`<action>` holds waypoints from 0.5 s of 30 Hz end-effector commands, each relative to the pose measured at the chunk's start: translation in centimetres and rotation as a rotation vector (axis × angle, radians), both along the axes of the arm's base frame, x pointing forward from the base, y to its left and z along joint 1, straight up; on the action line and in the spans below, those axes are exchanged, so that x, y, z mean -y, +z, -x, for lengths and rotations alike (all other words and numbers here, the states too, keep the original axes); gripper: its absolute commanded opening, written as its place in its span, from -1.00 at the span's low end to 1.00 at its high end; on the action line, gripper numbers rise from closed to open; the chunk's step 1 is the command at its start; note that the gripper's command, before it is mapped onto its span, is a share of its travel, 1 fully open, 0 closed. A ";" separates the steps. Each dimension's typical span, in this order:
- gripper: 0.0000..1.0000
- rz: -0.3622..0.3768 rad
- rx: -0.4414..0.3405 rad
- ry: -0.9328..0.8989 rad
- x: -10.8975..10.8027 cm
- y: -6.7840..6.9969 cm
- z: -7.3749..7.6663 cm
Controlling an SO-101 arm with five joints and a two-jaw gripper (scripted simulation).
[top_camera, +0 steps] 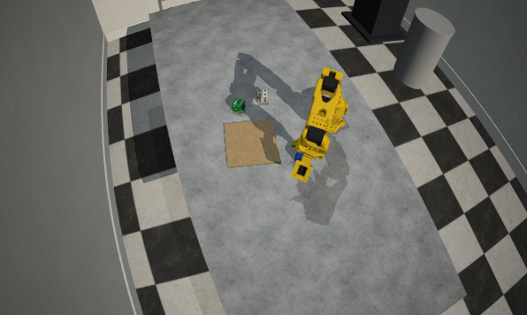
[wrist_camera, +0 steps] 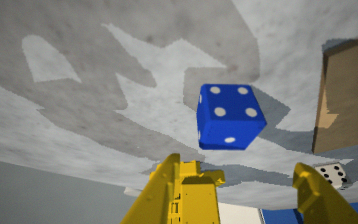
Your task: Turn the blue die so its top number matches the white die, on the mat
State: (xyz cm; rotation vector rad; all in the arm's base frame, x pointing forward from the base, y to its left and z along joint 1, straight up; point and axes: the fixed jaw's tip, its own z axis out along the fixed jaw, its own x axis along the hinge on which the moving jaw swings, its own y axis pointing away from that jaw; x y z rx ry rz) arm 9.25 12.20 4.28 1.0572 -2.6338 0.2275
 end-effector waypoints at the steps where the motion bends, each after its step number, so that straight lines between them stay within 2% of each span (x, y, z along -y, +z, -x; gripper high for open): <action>1: -0.30 -0.065 0.055 -0.001 -0.8 1.0 -0.6; 15: -0.30 -0.066 0.060 -0.012 -0.8 1.1 -0.6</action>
